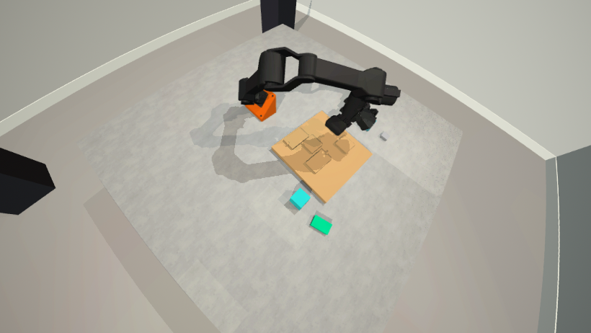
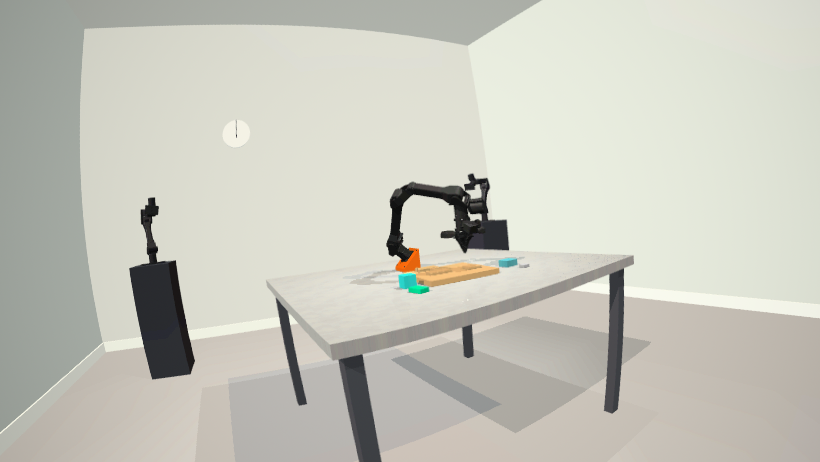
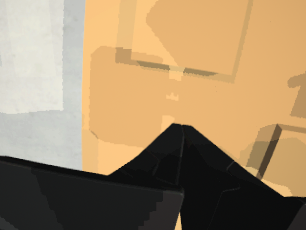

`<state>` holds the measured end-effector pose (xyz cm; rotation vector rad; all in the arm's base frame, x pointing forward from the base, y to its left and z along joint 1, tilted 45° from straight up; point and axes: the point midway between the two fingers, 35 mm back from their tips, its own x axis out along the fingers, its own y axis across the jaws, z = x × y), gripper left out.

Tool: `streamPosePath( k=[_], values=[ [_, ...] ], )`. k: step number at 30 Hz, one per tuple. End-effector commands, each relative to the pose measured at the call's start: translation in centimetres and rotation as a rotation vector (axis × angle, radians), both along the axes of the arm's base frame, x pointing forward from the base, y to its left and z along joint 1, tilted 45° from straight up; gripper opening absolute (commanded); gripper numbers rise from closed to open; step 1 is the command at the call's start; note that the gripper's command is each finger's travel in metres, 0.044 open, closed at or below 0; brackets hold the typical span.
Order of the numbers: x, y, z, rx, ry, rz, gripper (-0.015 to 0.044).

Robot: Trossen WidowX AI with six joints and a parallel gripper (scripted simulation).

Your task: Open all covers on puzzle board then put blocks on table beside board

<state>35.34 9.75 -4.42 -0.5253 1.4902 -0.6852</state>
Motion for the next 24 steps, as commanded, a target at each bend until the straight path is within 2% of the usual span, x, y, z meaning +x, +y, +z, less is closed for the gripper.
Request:
streamPosePath(
  k=[1, 24],
  values=[
    [0.0, 0.0, 0.0, -0.003, -0.004, 0.0, 0.0],
    [0.1, -1.6, -1.6, -0.003, -0.004, 0.0, 0.0]
  ],
)
